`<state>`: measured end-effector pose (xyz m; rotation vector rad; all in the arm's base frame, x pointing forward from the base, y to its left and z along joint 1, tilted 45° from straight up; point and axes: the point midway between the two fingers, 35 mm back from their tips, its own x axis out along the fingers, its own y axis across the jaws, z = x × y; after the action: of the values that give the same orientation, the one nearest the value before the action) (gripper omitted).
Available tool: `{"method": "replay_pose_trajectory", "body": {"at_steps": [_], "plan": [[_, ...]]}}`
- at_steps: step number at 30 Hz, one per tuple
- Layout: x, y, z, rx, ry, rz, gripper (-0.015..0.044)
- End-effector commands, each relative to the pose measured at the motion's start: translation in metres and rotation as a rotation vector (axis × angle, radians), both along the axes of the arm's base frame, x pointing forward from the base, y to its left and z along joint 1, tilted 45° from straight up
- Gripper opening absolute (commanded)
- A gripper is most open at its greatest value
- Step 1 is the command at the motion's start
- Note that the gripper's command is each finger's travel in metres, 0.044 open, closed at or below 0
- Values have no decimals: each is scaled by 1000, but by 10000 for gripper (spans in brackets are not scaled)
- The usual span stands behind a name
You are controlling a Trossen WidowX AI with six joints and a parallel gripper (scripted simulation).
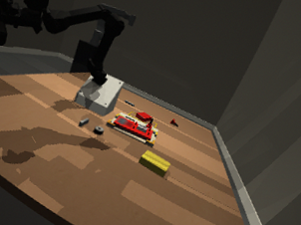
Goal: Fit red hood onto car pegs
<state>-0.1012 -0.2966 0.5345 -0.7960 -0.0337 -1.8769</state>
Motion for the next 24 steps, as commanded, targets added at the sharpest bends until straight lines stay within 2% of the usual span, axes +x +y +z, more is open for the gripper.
{"method": "replay_pose_trajectory", "body": {"at_steps": [1,8,9,24], "plan": [[1,0,0,1,-1,2,246],[31,-21,-16,55,-42,135,430],[36,-25,-19,66,-50,152,440],[152,-96,-94,358,-104,424,440]]}}
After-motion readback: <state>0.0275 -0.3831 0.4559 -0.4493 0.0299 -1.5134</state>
